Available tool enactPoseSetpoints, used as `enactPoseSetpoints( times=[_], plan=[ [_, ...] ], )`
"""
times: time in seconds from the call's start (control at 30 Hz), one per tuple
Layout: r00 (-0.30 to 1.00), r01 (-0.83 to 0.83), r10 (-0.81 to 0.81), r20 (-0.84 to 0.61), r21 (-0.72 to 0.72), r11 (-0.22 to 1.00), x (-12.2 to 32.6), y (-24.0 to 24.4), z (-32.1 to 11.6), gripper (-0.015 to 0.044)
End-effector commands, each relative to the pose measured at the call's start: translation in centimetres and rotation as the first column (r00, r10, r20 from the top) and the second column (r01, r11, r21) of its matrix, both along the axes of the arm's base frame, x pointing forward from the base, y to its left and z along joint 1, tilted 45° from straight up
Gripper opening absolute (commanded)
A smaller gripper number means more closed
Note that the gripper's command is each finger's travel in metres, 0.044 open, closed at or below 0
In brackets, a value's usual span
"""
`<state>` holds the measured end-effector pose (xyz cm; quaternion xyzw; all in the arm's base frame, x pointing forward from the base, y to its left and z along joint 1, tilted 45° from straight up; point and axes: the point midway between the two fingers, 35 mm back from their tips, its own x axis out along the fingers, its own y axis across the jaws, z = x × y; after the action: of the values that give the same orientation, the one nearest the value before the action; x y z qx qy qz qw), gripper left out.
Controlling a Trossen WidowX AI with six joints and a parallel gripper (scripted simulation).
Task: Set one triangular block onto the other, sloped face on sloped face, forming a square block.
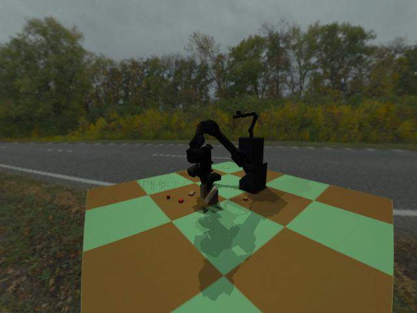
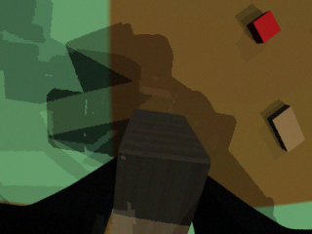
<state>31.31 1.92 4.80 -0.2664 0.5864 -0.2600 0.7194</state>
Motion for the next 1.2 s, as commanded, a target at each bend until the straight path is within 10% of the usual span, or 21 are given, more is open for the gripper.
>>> enactPoseSetpoints(
  times=[0.0,1.17],
  plan=[
    [1.0,-0.004,0.004,0.002,-0.004,1.0,-0.22,-0.89,-0.68,0.0],
    [1.0,-0.005,0.005,0.002,0.002,1.0,-0.44,-1.31,-1.1,0.0]
  ],
)
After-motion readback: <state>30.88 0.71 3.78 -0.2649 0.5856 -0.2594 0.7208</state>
